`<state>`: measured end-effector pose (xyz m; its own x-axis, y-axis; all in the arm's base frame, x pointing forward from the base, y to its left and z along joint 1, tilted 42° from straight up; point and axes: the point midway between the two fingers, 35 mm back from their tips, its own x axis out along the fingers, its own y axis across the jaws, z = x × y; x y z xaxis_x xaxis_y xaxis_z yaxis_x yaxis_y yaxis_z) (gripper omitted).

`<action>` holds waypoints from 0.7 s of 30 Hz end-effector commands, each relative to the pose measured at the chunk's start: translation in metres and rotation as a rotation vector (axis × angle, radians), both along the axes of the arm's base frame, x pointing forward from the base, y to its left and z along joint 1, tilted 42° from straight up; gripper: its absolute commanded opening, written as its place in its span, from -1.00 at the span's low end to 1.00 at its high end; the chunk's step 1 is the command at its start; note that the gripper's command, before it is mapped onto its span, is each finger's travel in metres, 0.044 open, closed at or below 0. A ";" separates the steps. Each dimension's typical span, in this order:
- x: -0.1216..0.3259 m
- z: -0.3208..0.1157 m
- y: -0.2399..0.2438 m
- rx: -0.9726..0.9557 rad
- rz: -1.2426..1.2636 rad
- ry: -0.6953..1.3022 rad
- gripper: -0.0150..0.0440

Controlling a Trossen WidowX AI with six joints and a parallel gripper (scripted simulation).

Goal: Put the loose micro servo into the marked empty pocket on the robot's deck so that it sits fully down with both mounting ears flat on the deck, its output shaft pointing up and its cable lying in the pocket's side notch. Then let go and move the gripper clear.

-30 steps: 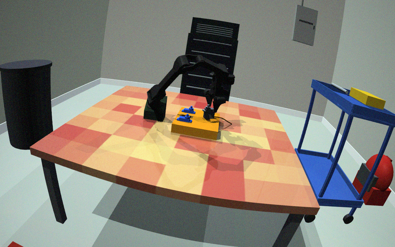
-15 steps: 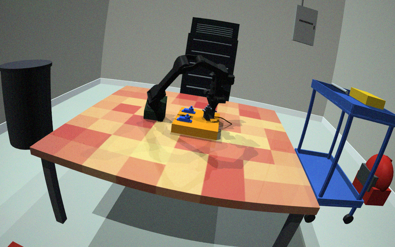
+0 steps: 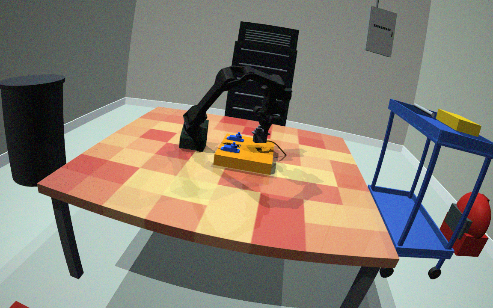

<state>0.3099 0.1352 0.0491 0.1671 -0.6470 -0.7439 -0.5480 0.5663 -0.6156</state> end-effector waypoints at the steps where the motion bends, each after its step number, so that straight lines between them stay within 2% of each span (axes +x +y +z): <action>1: -0.001 0.005 0.003 0.012 -0.003 -0.010 -0.49; 10: -0.005 0.005 0.002 0.012 -0.003 -0.010 -0.49; 21: -0.036 0.000 -0.001 0.011 -0.003 -0.008 -0.49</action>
<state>0.2795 0.1329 0.0476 0.1646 -0.6469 -0.7446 -0.5492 0.5669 -0.6140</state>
